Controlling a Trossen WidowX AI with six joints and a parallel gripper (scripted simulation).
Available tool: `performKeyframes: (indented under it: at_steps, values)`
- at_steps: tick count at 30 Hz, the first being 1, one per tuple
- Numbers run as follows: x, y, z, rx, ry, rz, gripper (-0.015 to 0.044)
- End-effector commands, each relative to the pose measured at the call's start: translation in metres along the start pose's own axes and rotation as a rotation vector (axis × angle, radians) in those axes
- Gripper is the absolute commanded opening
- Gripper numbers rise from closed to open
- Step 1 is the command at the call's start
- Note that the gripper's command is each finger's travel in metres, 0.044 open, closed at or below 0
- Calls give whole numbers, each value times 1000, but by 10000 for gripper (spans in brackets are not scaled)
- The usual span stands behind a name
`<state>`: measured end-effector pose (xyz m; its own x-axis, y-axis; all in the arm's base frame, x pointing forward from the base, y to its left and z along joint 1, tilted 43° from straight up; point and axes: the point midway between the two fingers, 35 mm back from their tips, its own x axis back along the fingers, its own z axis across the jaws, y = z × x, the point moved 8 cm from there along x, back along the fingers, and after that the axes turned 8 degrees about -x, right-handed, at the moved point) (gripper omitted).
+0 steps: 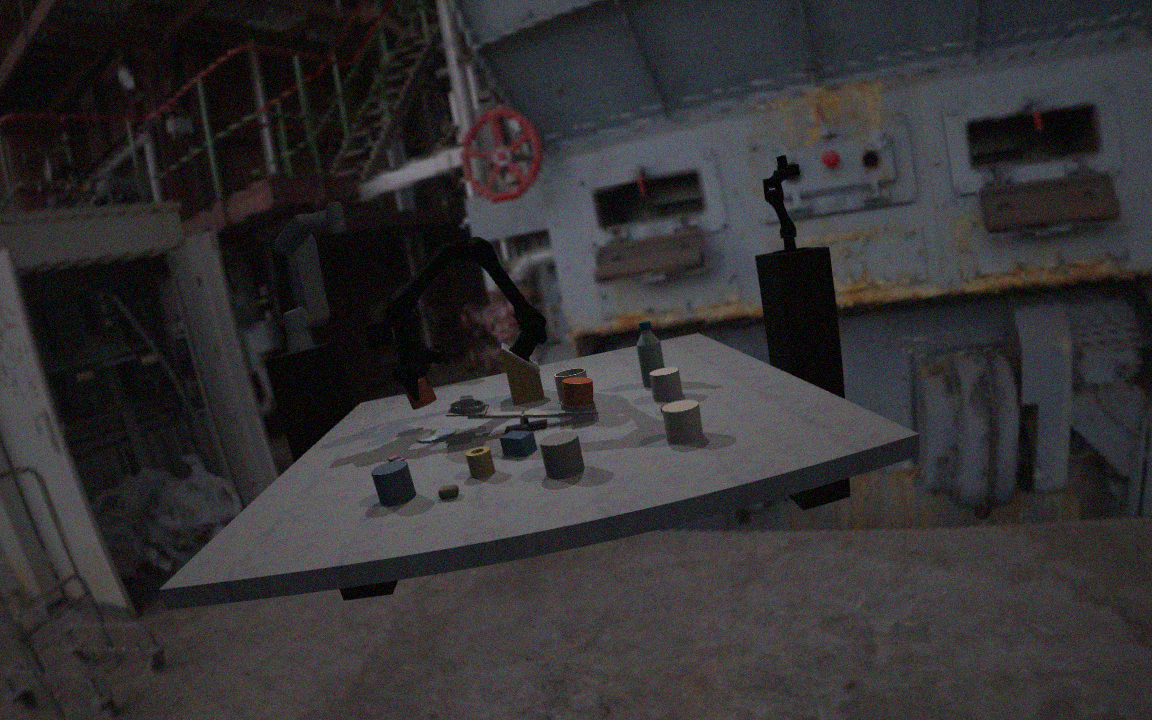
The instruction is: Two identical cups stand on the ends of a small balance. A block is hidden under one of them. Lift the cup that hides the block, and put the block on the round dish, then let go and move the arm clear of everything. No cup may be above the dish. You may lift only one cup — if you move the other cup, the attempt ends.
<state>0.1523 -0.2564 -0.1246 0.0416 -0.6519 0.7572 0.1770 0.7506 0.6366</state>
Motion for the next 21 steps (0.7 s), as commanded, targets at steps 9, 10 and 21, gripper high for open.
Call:
performKeyframes:
  at_steps: [9, 10, 21]
  values:
    - [-35, -10, 18, 5, 4, -3, 0]
    - [-42, -10, 18, 5, 4, -3, 0]
    - [-58, -9, 19, 5, 4, -4, 0]
